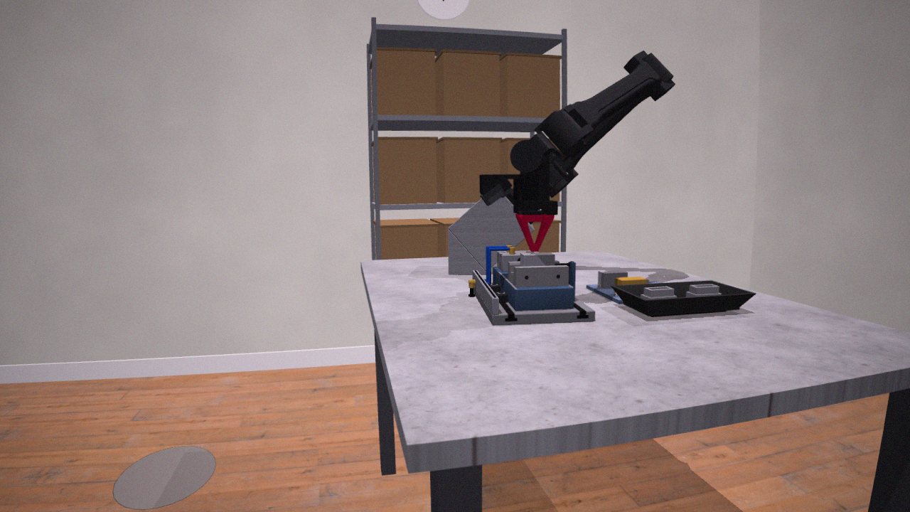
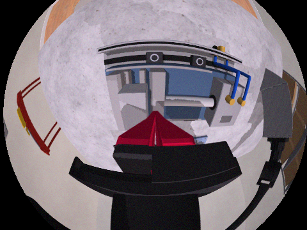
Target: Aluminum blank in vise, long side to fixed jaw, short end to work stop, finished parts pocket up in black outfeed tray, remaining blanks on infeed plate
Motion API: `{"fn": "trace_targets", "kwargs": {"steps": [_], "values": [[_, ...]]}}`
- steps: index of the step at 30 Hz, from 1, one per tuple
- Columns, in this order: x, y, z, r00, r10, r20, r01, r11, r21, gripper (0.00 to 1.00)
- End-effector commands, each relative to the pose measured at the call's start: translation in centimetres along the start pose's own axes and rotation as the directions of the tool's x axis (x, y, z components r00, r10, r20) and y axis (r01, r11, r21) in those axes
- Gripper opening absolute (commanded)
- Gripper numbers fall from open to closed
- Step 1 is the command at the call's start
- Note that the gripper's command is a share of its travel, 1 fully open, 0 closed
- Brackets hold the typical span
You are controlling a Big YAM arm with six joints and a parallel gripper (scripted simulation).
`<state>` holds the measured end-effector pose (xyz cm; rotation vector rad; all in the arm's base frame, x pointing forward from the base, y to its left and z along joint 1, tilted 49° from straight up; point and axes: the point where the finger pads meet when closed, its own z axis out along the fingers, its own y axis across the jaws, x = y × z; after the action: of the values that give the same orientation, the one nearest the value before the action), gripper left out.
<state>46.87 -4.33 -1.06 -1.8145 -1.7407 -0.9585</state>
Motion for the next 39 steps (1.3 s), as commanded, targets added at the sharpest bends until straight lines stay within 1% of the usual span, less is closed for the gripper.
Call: {"fn": "trace_targets", "kwargs": {"steps": [1, 11, 18, 28, 39], "values": [[0.3, 0.1, 1.1, 1.0, -0.007, -0.005, 0.007, 1.0, 0.01, 0.0], [0.2, -0.2, 1.8, 1.0, -0.001, -0.007, 0.001, 1.0, 0.015, 0.0], [0.5, 0.3, 1.7, 1.0, -0.012, -0.003, 0.012, 1.0, 0.005, 0.0], [0.3, -0.1, 2.3, 1.0, -0.004, -0.006, 0.004, 1.0, 0.013, 0.0], [0.4, 0.2, 2.2, 1.0, -0.012, -0.004, 0.012, 1.0, 0.008, 0.0]]}}
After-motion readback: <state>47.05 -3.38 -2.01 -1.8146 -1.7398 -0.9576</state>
